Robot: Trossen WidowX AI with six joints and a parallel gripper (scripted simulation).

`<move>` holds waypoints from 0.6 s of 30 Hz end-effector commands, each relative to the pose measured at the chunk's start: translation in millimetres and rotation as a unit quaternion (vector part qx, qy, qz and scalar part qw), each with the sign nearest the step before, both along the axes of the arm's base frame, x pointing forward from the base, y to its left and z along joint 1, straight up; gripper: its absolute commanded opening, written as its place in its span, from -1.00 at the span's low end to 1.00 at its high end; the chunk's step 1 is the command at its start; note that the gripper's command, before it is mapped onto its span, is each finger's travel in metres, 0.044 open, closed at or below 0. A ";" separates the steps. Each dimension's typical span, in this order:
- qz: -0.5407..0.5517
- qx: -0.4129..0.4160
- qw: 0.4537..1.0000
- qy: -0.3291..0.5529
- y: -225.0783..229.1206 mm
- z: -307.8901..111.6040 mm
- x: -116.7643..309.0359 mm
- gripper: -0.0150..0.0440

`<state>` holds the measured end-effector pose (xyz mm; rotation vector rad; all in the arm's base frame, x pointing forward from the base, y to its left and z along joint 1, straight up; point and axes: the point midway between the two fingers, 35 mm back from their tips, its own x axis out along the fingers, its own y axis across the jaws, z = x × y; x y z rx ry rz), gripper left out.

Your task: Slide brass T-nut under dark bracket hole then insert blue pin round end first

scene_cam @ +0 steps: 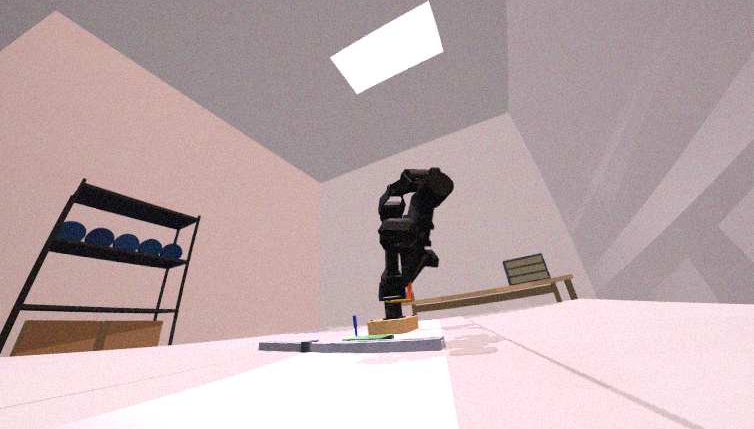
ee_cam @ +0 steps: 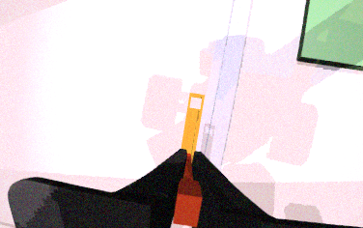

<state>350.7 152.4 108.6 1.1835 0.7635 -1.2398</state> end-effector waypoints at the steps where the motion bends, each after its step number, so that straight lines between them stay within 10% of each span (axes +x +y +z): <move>1: -0.001 0.000 1.000 -0.010 0.2 2.2 -0.9 -1.00; 18: 0.001 -0.005 0.999 -0.039 1.4 0.5 -3.4 -1.00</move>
